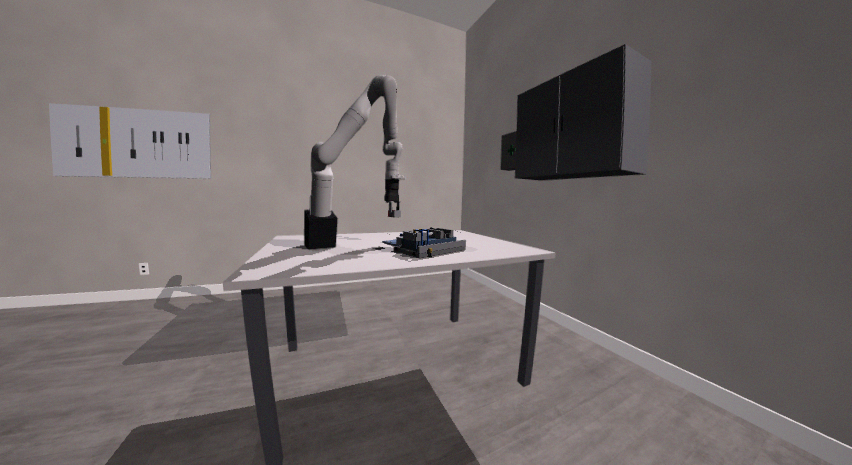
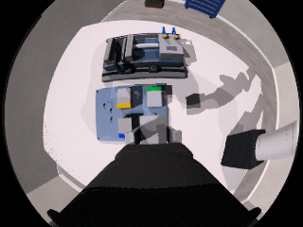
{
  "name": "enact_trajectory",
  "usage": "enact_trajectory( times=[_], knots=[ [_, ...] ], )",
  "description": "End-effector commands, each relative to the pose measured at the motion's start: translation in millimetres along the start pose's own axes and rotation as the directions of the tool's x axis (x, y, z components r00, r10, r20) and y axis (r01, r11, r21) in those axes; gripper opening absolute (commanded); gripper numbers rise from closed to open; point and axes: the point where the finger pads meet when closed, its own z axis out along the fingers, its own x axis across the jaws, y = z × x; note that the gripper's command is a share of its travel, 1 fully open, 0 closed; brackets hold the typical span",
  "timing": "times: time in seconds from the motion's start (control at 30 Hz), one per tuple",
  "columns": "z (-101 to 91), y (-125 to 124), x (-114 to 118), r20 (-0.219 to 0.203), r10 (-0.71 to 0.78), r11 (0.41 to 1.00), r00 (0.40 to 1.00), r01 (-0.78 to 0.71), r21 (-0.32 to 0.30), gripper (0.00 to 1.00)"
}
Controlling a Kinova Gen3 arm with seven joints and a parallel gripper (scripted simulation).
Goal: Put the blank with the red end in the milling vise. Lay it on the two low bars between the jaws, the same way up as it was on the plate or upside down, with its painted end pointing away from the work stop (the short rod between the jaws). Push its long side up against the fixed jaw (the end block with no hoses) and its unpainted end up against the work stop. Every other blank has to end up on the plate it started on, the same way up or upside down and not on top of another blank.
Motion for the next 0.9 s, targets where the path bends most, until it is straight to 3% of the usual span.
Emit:
enact_trajectory(
  times=[0.0, 0.87],
  knots=[
    [0.4, 0.3, 0.0, 0.000, -0.001, 1.000, 1.000, 0.001, 0.000, 0.00],
    [6.7, 1.4, 1.7, 0.001, 0.000, 1.000, 1.000, 0.000, 0.000, 0.00]
  ],
)
